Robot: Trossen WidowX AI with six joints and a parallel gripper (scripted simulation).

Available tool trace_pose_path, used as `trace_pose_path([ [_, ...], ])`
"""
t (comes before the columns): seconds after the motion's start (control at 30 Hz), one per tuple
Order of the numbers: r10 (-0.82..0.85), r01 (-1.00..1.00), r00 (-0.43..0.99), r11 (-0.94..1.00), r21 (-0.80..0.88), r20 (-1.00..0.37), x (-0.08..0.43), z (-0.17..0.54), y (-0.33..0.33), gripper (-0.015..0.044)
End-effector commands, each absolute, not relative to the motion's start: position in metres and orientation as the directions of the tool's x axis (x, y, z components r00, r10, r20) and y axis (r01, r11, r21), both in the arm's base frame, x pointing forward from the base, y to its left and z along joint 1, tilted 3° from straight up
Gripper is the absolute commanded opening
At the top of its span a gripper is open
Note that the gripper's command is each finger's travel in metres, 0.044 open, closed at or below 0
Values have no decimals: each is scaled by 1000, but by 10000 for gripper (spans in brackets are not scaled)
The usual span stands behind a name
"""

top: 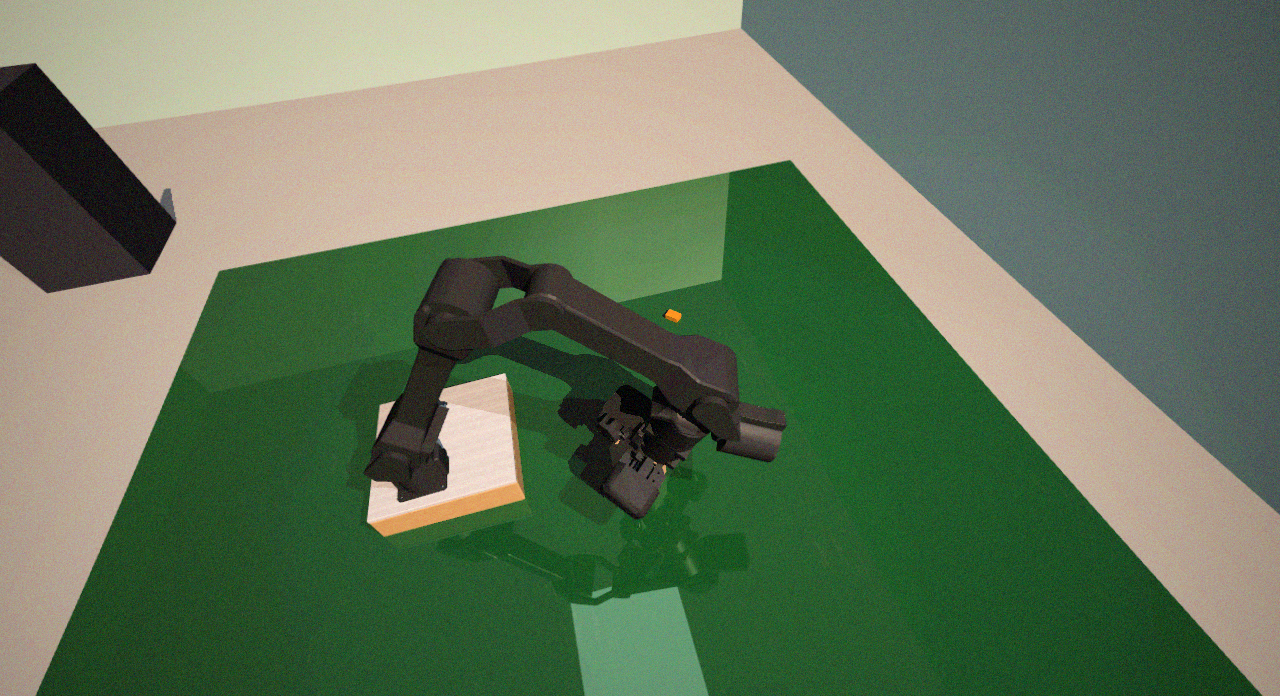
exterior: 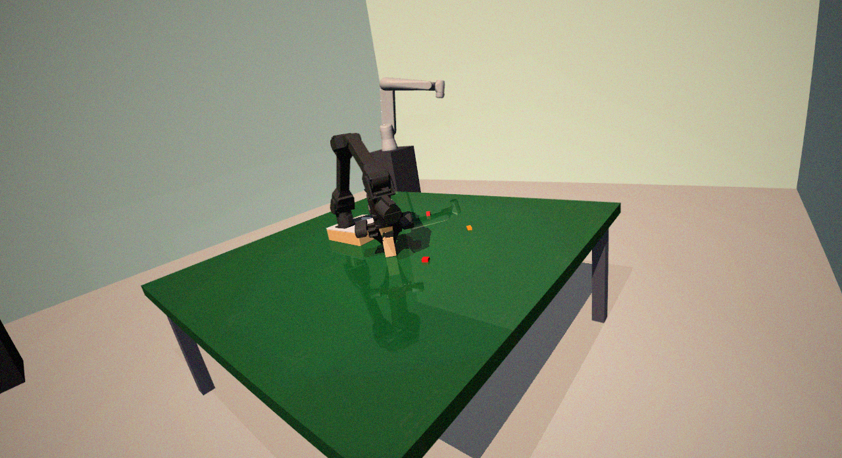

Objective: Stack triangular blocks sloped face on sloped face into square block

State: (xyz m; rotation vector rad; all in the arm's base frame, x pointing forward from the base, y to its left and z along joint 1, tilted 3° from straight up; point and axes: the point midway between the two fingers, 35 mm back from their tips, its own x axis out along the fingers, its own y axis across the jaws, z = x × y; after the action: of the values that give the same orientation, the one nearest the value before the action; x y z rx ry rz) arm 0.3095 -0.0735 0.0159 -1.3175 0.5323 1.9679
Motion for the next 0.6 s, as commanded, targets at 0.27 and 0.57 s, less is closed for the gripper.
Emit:
trace_pose_path([
  [0.27,327,-747,-232,-663,-47,-916,310,17,-73,0],
  [0.57,327,-747,-232,-663,-47,-916,310,15,-72,0],
])
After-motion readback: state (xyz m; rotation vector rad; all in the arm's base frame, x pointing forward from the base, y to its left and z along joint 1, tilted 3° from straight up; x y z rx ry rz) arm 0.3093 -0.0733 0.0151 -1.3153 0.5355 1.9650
